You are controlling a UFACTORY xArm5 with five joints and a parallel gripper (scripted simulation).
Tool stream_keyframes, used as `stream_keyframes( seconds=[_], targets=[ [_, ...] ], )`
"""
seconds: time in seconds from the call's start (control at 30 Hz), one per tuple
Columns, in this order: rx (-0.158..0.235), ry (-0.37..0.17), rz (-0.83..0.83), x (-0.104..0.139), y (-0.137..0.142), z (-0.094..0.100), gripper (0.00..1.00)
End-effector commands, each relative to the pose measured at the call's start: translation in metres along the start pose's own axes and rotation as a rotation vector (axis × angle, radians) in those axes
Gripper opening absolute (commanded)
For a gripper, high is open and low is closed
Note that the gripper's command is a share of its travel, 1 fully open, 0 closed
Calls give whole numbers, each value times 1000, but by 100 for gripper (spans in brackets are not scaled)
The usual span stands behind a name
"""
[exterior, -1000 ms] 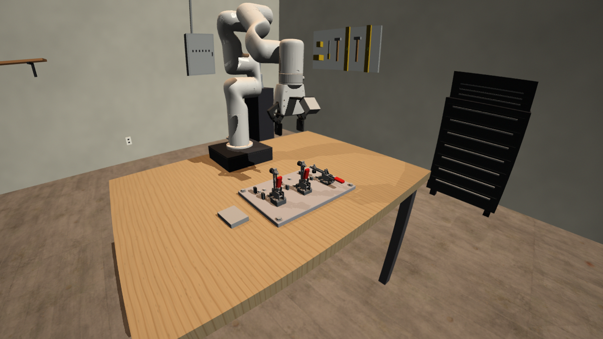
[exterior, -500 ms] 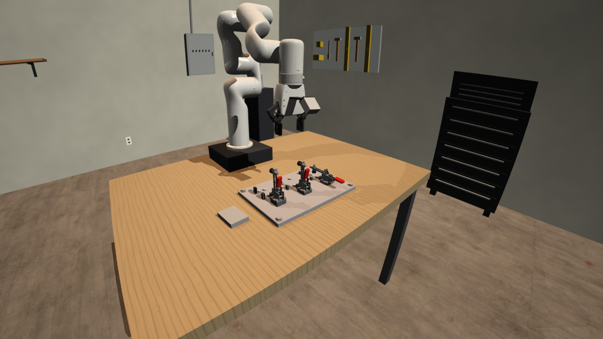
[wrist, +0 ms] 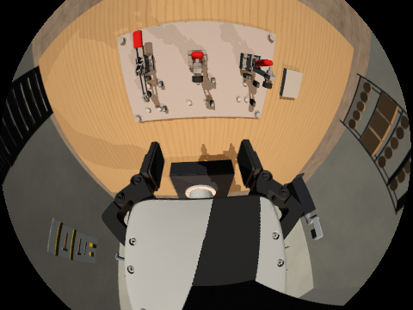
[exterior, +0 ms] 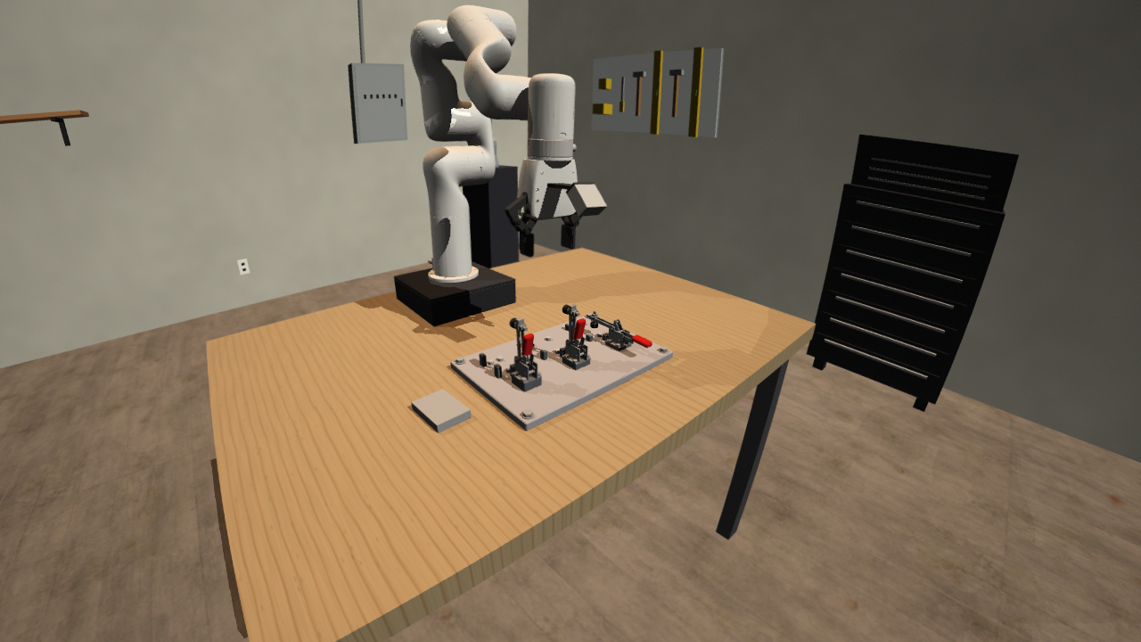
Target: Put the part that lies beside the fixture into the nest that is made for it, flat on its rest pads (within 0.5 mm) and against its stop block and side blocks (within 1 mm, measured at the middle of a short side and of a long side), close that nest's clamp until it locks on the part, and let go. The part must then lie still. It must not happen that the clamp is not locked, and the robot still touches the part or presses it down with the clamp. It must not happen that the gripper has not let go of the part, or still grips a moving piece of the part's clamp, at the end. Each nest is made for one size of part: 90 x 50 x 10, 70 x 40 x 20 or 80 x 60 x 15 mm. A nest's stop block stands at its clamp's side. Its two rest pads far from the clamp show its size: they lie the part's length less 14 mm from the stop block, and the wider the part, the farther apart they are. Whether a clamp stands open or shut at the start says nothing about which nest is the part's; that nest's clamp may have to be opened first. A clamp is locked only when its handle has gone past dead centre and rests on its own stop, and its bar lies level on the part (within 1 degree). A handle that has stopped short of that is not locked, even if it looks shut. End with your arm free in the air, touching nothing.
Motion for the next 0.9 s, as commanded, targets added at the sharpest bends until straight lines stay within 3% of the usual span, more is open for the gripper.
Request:
stream_keyframes(
  seconds=[0.0, 0.5, 0.87],
  targets=[
    [-1, 4, 0, -1, 0, 1, 100],
    [-1, 3, 0, -6, 12, 1, 100],
    [-4, 1, 0, -28, 65, 0, 100]
  ],
)
Point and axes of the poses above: the point where the finger pads meet when closed, its own z axis back along the fingers, its own y axis across the jaws, x = y × z, the point moved 6 cm from there along z, back along the fingers, and after that the axes turned 12 degrees about -z, right-handed, at the moved point
